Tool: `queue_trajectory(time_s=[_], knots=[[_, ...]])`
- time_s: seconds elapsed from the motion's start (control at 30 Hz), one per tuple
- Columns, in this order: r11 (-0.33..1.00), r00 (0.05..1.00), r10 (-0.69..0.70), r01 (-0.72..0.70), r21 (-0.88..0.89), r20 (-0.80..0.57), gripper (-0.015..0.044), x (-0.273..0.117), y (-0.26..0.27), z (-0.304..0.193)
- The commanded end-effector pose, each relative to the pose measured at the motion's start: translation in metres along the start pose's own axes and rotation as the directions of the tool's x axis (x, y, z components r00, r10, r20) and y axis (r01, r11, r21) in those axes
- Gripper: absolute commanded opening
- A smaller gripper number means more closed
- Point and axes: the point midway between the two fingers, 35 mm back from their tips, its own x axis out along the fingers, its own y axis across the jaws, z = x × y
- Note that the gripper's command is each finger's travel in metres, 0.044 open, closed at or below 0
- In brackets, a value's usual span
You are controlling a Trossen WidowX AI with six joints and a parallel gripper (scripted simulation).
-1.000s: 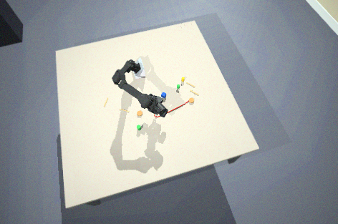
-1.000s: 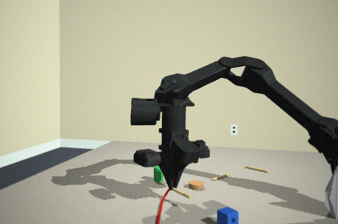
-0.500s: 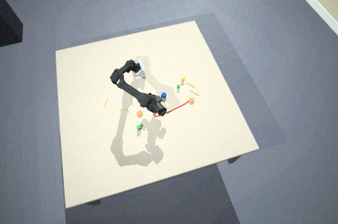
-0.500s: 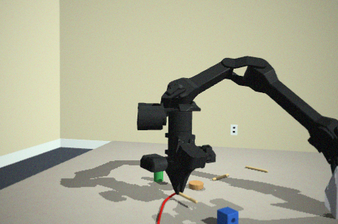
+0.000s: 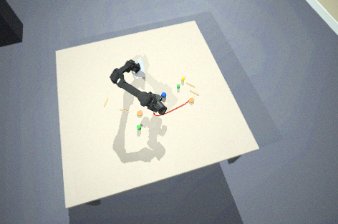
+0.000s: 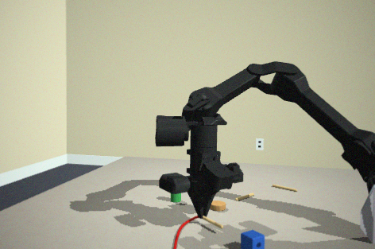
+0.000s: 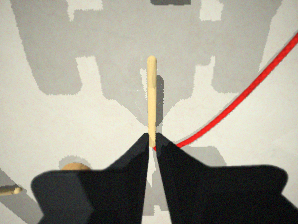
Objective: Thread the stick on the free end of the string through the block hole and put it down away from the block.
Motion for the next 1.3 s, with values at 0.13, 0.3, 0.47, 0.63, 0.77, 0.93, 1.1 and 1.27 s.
queue_trajectory(time_s=[0.13,0.3,0.47,0.63,0.77,0.93,1.1,1.27], knots=[[1.000,1.000,-0.005,0.005,0.000,-0.002,0.0000,-0.002,-0.002,0.012],[1.000,1.000,-0.006,0.006,-0.001,-0.002,0.0000,-0.002,-0.003,0.019],[1.000,1.000,-0.006,0.006,-0.001,-0.001,0.0000,-0.002,-0.003,0.026],[1.000,1.000,-0.006,0.006,-0.001,-0.001,0.0000,-0.002,-0.003,0.032],[1.000,1.000,-0.006,0.006,-0.001,-0.001,0.0000,-0.002,-0.003,0.038],[1.000,1.000,-0.006,0.006,-0.001,-0.002,0.0000,-0.002,-0.003,0.044],[1.000,1.000,-0.005,0.005,-0.001,-0.003,0.0000,-0.002,-0.002,0.051],[1.000,1.000,-0.005,0.005,-0.001,-0.003,0.0000,-0.002,-0.002,0.058]])
